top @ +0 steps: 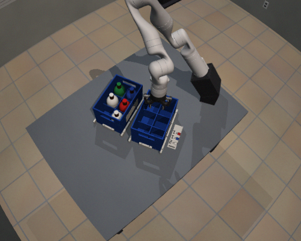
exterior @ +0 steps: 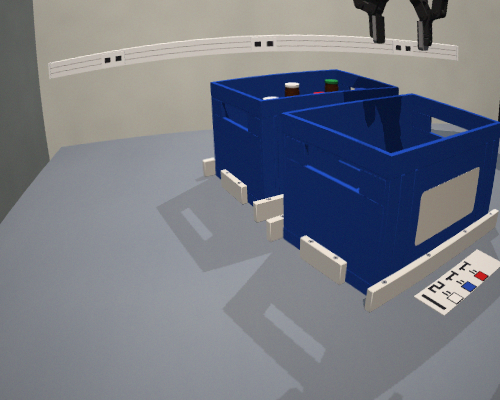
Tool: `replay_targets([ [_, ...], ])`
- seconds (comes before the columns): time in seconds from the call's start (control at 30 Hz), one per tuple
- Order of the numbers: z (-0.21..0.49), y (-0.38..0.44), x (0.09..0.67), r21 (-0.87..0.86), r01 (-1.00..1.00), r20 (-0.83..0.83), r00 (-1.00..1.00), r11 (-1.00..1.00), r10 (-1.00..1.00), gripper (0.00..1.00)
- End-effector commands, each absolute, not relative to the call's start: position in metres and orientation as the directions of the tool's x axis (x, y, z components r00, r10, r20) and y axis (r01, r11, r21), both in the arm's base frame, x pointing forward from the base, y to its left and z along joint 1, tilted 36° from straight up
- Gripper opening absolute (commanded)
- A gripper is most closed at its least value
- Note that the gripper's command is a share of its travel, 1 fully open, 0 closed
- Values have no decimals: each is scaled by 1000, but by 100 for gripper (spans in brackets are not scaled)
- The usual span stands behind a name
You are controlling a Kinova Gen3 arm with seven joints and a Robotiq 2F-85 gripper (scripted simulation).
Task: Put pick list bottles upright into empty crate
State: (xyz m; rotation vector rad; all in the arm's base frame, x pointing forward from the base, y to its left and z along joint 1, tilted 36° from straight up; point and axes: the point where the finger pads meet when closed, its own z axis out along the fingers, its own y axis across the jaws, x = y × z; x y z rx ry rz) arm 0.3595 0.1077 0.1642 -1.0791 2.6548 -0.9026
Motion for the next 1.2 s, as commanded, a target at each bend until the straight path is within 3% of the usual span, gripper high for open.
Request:
replay_targets([
  [0.0,179,97,367,-587,-487,14,-804,647,-594,67],
  [0.2,201,80,378,-578,-318,-103,-885,752,-454,67],
  [1.17,292,7,424,-577,-308,-109,-888,756,-446,67],
])
